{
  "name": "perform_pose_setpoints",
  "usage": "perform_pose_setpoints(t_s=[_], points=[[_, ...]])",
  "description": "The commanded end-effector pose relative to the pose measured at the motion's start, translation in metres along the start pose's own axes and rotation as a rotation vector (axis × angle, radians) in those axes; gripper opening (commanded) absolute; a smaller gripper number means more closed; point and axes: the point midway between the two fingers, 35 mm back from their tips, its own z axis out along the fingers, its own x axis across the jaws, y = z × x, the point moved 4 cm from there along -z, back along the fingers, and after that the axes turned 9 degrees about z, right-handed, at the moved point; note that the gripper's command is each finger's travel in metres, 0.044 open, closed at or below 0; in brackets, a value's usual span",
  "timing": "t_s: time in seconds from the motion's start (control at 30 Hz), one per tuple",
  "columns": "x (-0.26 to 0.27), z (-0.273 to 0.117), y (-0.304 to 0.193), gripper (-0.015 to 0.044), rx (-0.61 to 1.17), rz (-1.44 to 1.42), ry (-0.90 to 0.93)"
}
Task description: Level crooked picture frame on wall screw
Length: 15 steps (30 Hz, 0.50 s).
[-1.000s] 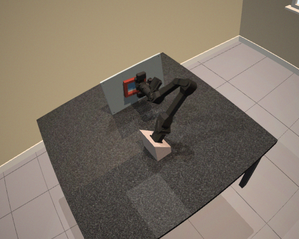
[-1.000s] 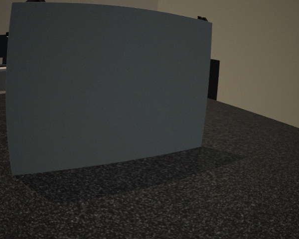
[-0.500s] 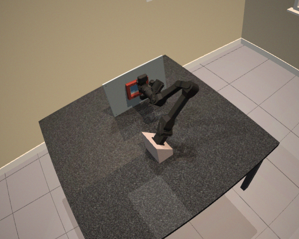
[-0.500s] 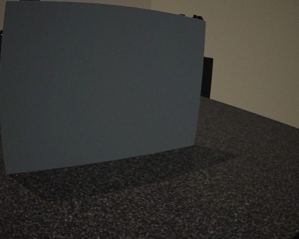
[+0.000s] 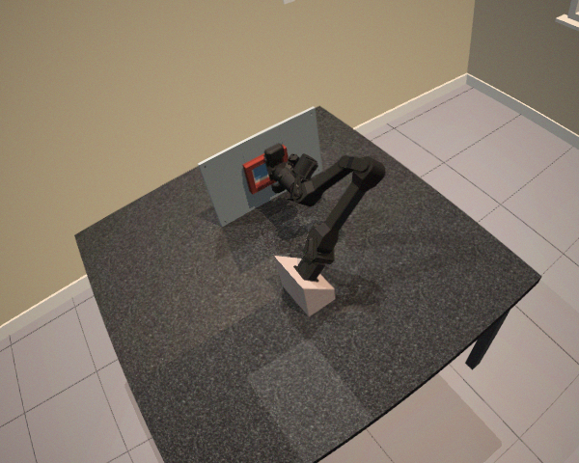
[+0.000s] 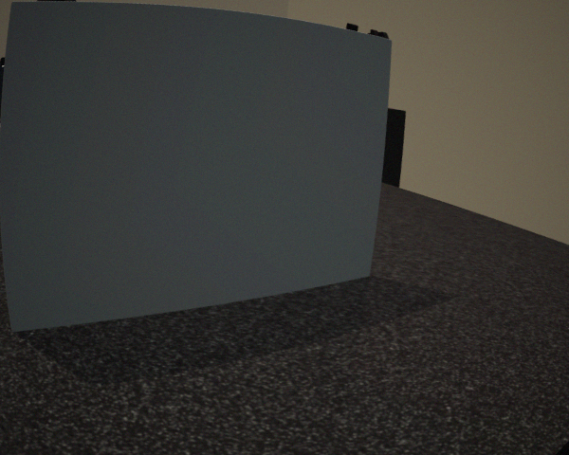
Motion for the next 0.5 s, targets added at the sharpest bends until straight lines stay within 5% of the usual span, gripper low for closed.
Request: perform_pose_setpoints(t_s=[0.0, 0.07, 0.4, 0.47], points=[[-0.0001, 0.0000, 0.0002, 0.0000, -0.001, -0.019, 0.001], [-0.0002, 0.0000, 0.0002, 0.0000, -0.001, -0.034, 0.001], [-0.0001, 0.0000, 0.0000, 0.0260, 0.000, -0.016, 0.000], [-0.0001, 0.0000, 0.0000, 0.0260, 0.000, -0.016, 0.000]])
